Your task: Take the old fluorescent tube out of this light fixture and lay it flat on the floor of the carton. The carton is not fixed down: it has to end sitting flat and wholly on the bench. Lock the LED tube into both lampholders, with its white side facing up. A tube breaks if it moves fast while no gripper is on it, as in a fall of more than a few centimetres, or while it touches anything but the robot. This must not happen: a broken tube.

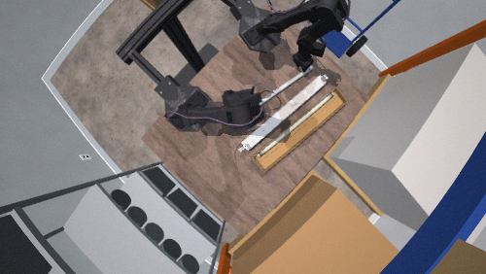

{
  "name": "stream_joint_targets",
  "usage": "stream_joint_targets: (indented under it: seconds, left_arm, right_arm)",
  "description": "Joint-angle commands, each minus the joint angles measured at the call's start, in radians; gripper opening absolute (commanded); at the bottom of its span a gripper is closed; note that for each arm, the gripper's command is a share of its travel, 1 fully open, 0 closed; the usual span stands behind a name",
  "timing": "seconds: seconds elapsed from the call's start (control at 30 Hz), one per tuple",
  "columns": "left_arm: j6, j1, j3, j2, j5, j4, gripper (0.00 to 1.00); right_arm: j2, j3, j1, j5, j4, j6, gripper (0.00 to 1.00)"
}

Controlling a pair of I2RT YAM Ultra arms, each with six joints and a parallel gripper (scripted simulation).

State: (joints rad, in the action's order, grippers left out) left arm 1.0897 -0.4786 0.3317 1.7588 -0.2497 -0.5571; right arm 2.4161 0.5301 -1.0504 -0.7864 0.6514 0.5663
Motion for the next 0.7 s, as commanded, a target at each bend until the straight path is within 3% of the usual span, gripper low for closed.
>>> stream_joint_targets:
  seconds: [0.0,0.67]
  left_arm:
    - [0.054,0.046,0.071,0.019,0.078,0.203,0.49]
    - [0.203,0.232,0.452,0.122,0.263,0.785,0.49]
  right_arm:
    - [-0.028,-0.024,-0.021,-0.009,0.018,0.007,0.11]
    - [-0.028,-0.024,-0.021,-0.009,0.018,0.007,0.11]
